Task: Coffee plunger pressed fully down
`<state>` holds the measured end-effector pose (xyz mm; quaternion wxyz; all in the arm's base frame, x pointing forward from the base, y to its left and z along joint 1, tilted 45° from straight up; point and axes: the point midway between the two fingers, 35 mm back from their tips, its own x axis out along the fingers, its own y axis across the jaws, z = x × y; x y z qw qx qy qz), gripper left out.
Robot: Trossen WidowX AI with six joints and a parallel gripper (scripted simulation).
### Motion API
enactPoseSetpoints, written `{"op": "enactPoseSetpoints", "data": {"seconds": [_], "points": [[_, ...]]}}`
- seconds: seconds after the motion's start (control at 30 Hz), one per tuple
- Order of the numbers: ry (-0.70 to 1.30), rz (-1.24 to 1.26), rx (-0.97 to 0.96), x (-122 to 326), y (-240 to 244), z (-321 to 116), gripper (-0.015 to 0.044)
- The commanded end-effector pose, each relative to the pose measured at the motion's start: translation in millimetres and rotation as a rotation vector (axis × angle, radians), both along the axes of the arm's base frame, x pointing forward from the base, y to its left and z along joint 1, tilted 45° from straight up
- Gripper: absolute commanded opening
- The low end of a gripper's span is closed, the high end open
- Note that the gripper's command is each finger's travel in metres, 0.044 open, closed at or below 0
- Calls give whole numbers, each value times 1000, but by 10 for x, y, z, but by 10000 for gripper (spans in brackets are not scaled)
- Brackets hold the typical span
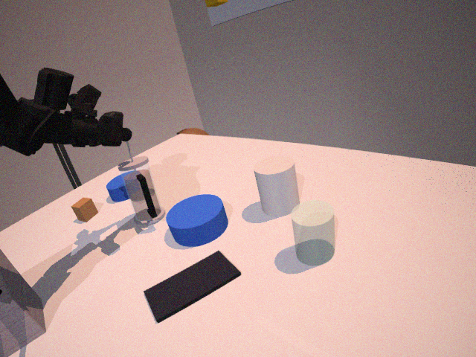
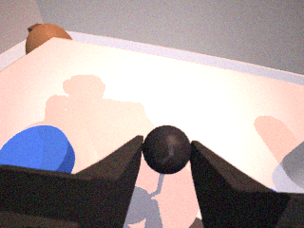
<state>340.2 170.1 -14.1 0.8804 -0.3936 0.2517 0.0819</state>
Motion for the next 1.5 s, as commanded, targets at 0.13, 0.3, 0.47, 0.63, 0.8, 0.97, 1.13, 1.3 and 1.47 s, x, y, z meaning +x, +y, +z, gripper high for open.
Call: {"op": "enactPoseSetpoints", "data": {"seconds": [0.13,0.3,0.47,0.63,0.8,0.97,1.13,1.3,1.47], "points": [[32,-11,-34,-2,-190,-201,122],[30,-11,-35,48,-221,-242,122],[29,-11,-35,79,-213,-254,122],[29,-11,-34,96,-203,-250,122],[29,-11,-34,109,-196,-250,122],[29,-12,-34,118,-188,-251,122],[29,-12,-34,124,-181,-248,122],[29,-12,-34,132,-177,-253,122],[28,-12,-34,138,-175,-257,122]]}}
